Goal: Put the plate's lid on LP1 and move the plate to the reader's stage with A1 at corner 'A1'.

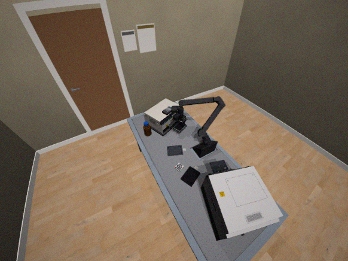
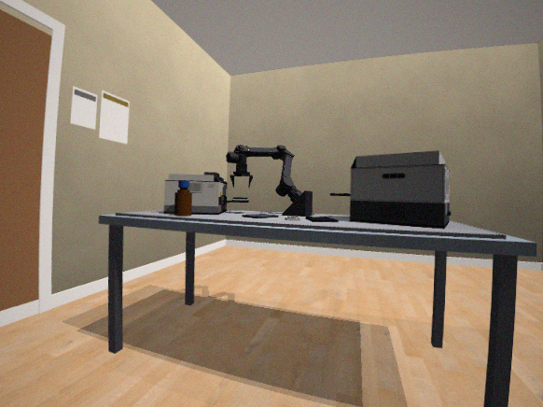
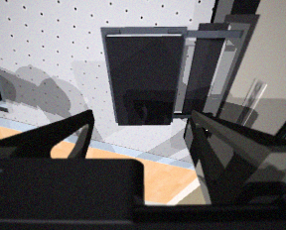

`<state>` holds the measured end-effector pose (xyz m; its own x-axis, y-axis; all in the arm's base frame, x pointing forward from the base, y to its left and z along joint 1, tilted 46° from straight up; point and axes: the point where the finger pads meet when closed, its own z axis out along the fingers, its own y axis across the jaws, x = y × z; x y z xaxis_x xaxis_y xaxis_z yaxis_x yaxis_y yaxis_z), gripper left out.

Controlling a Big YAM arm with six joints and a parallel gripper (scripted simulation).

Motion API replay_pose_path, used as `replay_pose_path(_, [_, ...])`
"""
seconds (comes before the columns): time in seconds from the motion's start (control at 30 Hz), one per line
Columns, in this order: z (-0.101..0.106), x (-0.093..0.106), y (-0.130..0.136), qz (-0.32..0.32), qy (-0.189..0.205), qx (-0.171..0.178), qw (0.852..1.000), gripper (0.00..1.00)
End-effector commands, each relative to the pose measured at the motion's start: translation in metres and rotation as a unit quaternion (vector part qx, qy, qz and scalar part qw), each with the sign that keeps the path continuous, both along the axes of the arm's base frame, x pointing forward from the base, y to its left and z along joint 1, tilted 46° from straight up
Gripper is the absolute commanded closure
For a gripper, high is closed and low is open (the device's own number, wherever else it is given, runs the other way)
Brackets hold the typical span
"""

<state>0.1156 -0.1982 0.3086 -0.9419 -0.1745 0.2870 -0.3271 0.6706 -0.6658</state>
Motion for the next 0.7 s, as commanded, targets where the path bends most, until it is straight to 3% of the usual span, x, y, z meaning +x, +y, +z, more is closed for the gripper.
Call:
replay_pose_path(0.0, [0.014,0.003,0.001,0.008,-0.013,-0.010,1.000,0.00])
replay_pose_path(0.37, [0.019,0.001,-0.006,-0.002,-0.024,-0.015,1.000,0.00])
replay_pose_path(0.67, [0.002,-0.002,-0.005,0.002,-0.006,-0.006,1.000,0.00])
